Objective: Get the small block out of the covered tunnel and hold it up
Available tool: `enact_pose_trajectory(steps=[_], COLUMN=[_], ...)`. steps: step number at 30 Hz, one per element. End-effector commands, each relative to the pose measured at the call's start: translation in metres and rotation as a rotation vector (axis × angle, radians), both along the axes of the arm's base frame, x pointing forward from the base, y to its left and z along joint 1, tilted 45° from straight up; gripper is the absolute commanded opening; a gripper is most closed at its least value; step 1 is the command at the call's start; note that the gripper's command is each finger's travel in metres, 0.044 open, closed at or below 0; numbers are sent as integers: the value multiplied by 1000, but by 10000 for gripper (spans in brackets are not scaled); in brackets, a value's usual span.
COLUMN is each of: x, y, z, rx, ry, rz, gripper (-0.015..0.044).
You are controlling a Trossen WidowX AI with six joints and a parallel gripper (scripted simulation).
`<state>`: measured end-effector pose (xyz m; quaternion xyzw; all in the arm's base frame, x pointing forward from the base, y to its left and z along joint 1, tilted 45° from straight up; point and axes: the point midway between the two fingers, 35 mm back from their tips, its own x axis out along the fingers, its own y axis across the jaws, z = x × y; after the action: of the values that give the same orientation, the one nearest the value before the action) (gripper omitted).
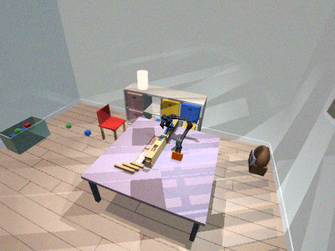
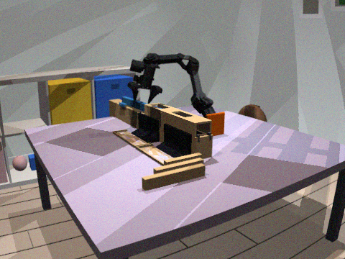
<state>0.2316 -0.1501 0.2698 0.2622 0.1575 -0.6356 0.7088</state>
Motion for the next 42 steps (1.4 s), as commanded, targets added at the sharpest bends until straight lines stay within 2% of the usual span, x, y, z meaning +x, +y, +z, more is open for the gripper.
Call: enact_pose_trajectory(steps=[1,6,35,42], x=[0,3,1,3], y=[10,42,14,17], z=[-13,-33,-60,-55], rx=[7,-9,-10,-14], ry=[12,11,10,2], rz=[-9,-15,-15,-18], gripper=[440,440,440,256])
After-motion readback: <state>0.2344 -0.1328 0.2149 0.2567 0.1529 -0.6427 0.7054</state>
